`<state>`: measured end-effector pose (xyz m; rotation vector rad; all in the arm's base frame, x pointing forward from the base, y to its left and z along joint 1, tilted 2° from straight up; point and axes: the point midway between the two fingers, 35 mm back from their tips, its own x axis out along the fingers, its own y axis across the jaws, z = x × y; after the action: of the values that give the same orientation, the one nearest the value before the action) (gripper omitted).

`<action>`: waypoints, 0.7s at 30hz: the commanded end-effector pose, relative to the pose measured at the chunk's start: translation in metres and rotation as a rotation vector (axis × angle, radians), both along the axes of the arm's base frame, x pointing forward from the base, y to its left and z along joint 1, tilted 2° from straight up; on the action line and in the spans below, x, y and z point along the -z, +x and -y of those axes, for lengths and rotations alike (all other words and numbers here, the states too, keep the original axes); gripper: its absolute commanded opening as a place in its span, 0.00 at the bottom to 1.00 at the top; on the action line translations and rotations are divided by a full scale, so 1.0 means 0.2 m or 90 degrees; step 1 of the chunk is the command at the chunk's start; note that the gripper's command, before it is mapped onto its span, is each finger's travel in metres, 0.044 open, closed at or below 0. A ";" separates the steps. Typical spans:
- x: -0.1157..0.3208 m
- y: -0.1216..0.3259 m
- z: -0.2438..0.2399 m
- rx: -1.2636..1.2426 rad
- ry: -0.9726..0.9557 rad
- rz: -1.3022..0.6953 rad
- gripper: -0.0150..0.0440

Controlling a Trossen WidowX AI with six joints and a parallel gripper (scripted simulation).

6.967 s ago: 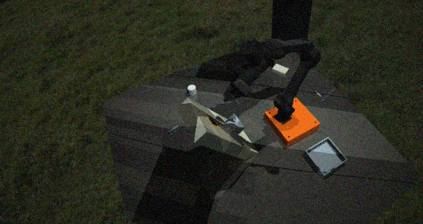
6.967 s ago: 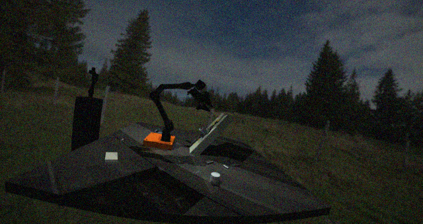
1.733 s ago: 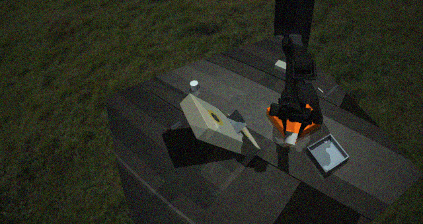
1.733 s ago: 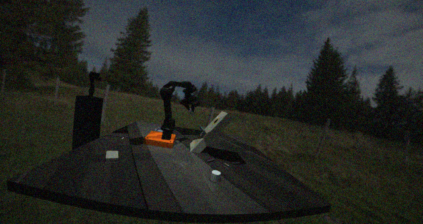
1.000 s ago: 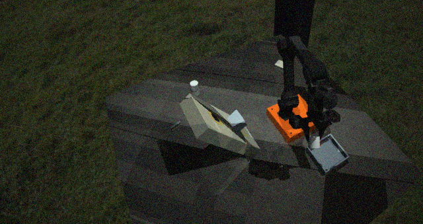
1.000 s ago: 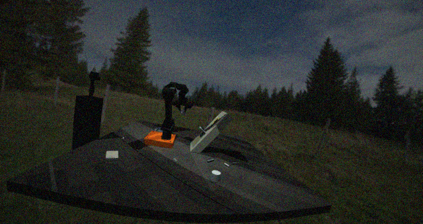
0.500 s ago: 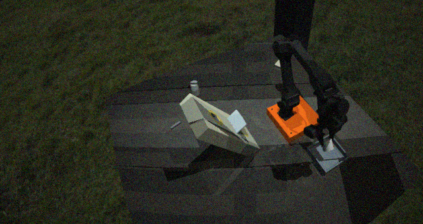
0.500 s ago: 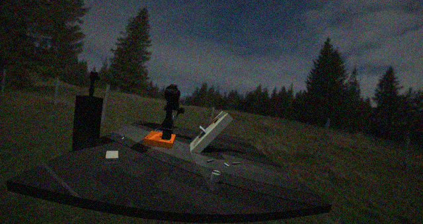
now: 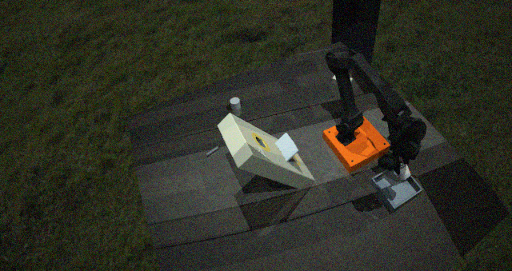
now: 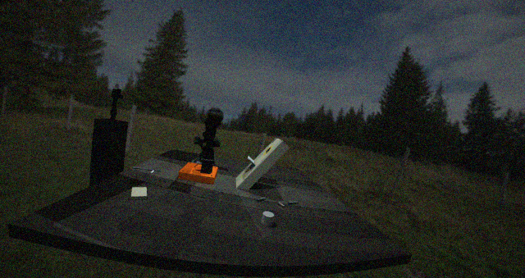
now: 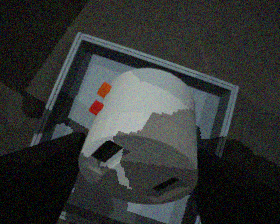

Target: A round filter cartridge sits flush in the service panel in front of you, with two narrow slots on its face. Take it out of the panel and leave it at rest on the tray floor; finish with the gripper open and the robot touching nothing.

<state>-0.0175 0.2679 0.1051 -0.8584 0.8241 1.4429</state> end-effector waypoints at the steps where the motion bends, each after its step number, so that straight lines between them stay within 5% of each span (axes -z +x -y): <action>1: 0.01 -0.02 -0.01 -0.012 0.010 -0.001 0.25; 21: 0.36 -0.02 0.01 -0.010 0.000 0.000 0.30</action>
<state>-0.0215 0.2656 0.0307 -0.8698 0.8213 1.4553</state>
